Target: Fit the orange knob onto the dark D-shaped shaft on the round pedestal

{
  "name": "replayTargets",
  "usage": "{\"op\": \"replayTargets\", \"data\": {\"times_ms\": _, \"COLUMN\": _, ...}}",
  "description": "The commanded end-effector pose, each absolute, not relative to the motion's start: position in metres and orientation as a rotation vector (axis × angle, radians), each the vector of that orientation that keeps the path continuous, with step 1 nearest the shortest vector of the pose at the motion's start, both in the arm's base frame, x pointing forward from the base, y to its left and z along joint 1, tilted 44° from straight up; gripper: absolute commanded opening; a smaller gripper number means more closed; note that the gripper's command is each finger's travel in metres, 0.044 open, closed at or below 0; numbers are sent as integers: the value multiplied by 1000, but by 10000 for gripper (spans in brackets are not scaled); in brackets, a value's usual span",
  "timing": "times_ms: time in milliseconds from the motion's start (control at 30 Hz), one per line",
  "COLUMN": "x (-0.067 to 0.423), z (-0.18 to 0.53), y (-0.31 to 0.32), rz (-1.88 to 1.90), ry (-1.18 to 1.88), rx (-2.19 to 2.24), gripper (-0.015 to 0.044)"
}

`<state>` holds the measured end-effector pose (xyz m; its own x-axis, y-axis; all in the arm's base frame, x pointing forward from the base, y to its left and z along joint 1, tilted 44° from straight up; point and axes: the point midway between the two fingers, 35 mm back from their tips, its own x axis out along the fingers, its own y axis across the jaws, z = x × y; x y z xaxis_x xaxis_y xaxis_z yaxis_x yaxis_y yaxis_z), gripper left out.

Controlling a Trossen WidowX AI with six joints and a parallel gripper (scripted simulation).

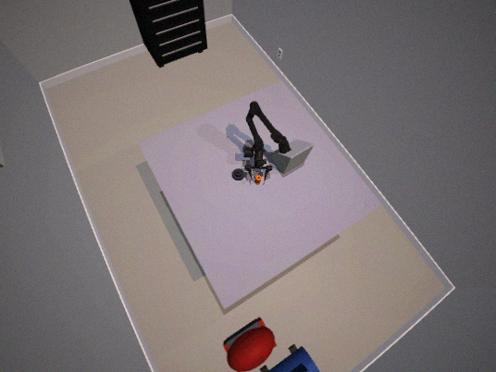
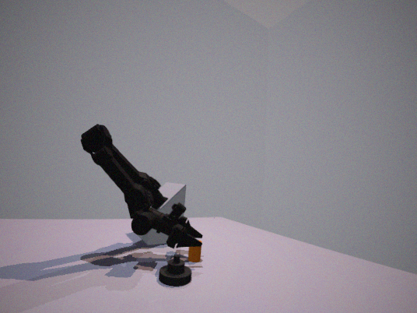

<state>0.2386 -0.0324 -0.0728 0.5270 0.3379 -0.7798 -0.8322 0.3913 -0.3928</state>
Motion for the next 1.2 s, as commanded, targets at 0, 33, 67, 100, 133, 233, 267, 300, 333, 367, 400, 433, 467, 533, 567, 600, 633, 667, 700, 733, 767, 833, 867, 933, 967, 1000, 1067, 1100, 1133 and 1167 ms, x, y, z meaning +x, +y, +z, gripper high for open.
{"op": "replayTargets", "data": {"times_ms": 0, "x": 239, "z": -54, "y": -14, "rz": 817, "ry": 668, "rx": -875, "gripper": 440}}
{"op": "replayTargets", "data": {"times_ms": 33, "x": 239, "z": -48, "y": -9, "rz": 816, "ry": 667, "rx": -874, "gripper": 440}}
{"op": "replayTargets", "data": {"times_ms": 67, "x": 238, "z": -42, "y": -3, "rz": 815, "ry": 665, "rx": -874, "gripper": 440}}
{"op": "replayTargets", "data": {"times_ms": 100, "x": 237, "z": -37, "y": 3, "rz": 814, "ry": 663, "rx": -873, "gripper": 440}}
{"op": "replayTargets", "data": {"times_ms": 133, "x": 236, "z": -33, "y": 8, "rz": 813, "ry": 661, "rx": -872, "gripper": 440}}
{"op": "replayTargets", "data": {"times_ms": 233, "x": 235, "z": -30, "y": 12, "rz": 812, "ry": 660, "rx": -871, "gripper": 440}}
{"op": "replayTargets", "data": {"times_ms": 267, "x": 235, "z": -30, "y": 12, "rz": 812, "ry": 660, "rx": -871, "gripper": 440}}
{"op": "replayTargets", "data": {"times_ms": 300, "x": 235, "z": -31, "y": 12, "rz": 814, "ry": 675, "rx": -865, "gripper": 440}}
{"op": "replayTargets", "data": {"times_ms": 333, "x": 236, "z": -34, "y": 13, "rz": 818, "ry": 720, "rx": -850, "gripper": 440}}
{"op": "replayTargets", "data": {"times_ms": 367, "x": 236, "z": -40, "y": 14, "rz": 821, "ry": 797, "rx": -828, "gripper": 440}}
{"op": "replayTargets", "data": {"times_ms": 400, "x": 236, "z": -46, "y": 15, "rz": 820, "ry": 892, "rx": -808, "gripper": 440}}
{"op": "replayTargets", "data": {"times_ms": 433, "x": 236, "z": -51, "y": 17, "rz": 813, "ry": 986, "rx": -795, "gripper": 440}}
{"op": "replayTargets", "data": {"times_ms": 467, "x": 235, "z": -55, "y": 18, "rz": 801, "ry": 1078, "rx": -791, "gripper": 440}}
{"op": "replayTargets", "data": {"times_ms": 533, "x": 233, "z": -61, "y": 20, "rz": 757, "ry": 1254, "rx": -808, "gripper": 440}}
{"op": "replayTargets", "data": {"times_ms": 567, "x": 232, "z": -62, "y": 21, "rz": 726, "ry": 1335, "rx": -828, "gripper": 440}}
{"op": "replayTargets", "data": {"times_ms": 600, "x": 231, "z": -63, "y": 22, "rz": 688, "ry": 1411, "rx": -857, "gripper": 440}}
{"op": "replayTargets", "data": {"times_ms": 633, "x": 231, "z": -61, "y": 22, "rz": 644, "ry": 1482, "rx": -888, "gripper": 440}}
{"op": "replayTargets", "data": {"times_ms": 667, "x": 230, "z": -59, "y": 22, "rz": 593, "ry": 1547, "rx": -929, "gripper": 440}}
{"op": "replayTargets", "data": {"times_ms": 700, "x": 231, "z": -55, "y": 23, "rz": 536, "ry": 1603, "rx": -977, "gripper": 440}}
{"op": "replayTargets", "data": {"times_ms": 733, "x": 232, "z": -50, "y": 24, "rz": 476, "ry": 1649, "rx": -1031, "gripper": 440}}
{"op": "replayTargets", "data": {"times_ms": 767, "x": 234, "z": -45, "y": 25, "rz": 411, "ry": 1685, "rx": -1093, "gripper": 440}}
{"op": "replayTargets", "data": {"times_ms": 833, "x": 240, "z": -31, "y": 31, "rz": 275, "ry": 1719, "rx": -1231, "gripper": 440}}
{"op": "replayTargets", "data": {"times_ms": 867, "x": 243, "z": -25, "y": 34, "rz": 223, "ry": 1719, "rx": -1287, "gripper": 440}}
{"op": "replayTargets", "data": {"times_ms": 933, "x": 245, "z": -19, "y": 37, "rz": 181, "ry": 1713, "rx": -1333, "gripper": 440}}
{"op": "replayTargets", "data": {"times_ms": 967, "x": 245, "z": -20, "y": 37, "rz": 181, "ry": 1713, "rx": -1333, "gripper": 440}}
{"op": "replayTargets", "data": {"times_ms": 1000, "x": 245, "z": -20, "y": 37, "rz": 181, "ry": 1713, "rx": -1333, "gripper": 440}}
{"op": "replayTargets", "data": {"times_ms": 1067, "x": 245, "z": -20, "y": 37, "rz": 181, "ry": 1713, "rx": -1333, "gripper": 440}}
{"op": "replayTargets", "data": {"times_ms": 1100, "x": 245, "z": -20, "y": 37, "rz": 181, "ry": 1713, "rx": -1333, "gripper": 440}}
{"op": "replayTargets", "data": {"times_ms": 1133, "x": 245, "z": -20, "y": 37, "rz": 181, "ry": 1713, "rx": -1333, "gripper": 440}}
{"op": "replayTargets", "data": {"times_ms": 1167, "x": 245, "z": -20, "y": 37, "rz": 181, "ry": 1713, "rx": -1333, "gripper": 440}}
